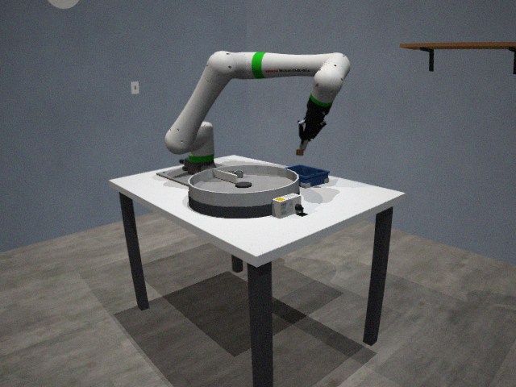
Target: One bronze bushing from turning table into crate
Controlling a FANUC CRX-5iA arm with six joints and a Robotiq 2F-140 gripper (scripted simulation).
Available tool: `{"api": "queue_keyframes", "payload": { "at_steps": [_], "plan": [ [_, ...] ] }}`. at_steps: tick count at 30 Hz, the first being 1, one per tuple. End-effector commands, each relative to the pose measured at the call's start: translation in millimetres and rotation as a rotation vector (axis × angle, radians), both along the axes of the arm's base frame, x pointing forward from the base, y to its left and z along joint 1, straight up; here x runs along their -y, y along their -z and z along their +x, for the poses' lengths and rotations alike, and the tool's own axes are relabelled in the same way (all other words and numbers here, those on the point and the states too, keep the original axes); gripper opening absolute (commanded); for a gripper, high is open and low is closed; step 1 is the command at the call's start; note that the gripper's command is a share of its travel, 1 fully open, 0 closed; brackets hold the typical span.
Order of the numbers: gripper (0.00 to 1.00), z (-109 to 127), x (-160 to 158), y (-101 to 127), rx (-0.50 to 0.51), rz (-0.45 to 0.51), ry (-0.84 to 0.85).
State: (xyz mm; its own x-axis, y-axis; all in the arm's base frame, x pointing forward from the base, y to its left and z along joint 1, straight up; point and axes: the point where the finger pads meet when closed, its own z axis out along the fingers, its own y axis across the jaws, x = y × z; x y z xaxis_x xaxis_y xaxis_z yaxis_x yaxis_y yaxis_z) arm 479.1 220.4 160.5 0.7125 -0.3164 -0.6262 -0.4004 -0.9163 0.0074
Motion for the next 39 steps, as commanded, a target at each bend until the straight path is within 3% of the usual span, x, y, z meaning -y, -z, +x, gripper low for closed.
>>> {"api": "queue_keyframes", "payload": {
  "at_steps": [1,39],
  "plan": [
    [0.00,5.6,-8.6,-0.2,-0.002,-0.001,0.000],
    [0.00,7.2,-11.5,-0.2,-0.002,-0.001,0.000]
  ]
}}
